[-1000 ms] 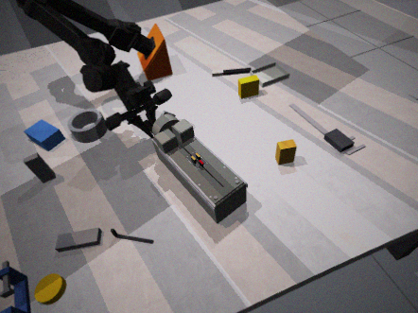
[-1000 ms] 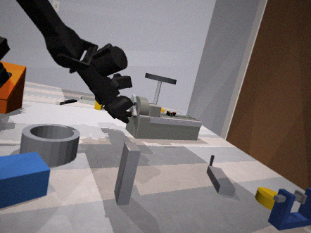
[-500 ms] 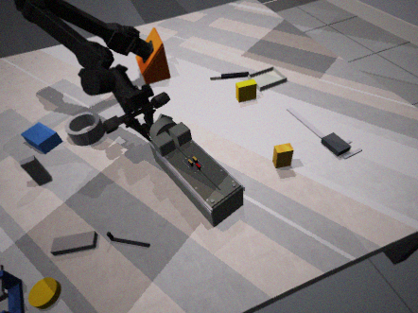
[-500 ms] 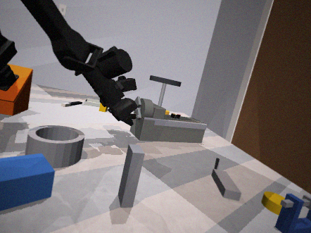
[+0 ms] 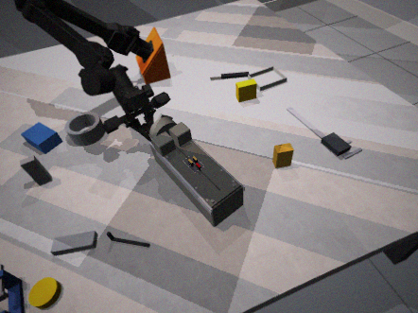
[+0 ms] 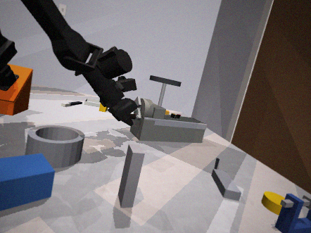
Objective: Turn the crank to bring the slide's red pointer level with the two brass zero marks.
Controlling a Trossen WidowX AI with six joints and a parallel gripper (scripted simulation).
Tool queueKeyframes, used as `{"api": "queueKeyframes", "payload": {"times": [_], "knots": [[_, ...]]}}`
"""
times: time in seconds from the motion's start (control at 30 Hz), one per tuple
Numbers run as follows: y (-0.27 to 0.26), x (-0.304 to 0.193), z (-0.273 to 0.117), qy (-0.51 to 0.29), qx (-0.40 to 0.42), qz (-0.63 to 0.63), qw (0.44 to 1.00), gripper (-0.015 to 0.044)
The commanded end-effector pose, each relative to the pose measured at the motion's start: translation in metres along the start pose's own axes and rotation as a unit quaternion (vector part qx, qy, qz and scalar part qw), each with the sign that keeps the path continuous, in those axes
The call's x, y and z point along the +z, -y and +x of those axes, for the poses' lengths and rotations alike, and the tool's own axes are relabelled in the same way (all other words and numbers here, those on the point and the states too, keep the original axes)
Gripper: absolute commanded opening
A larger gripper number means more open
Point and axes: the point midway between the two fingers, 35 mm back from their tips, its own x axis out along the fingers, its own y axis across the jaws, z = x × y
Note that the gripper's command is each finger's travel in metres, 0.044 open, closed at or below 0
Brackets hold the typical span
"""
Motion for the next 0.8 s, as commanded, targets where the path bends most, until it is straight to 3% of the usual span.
{"api": "queueKeyframes", "payload": {"times": [0.0,0.27,0.77], "knots": [[0.0,0.0,0.0,0.0,0.0,0.0,1.0,0.0],[0.0,0.0,0.0,0.0,0.0,0.0,1.0,0.0],[0.0,0.0,0.0,0.0,0.0,0.0,1.0,0.0394]]}}
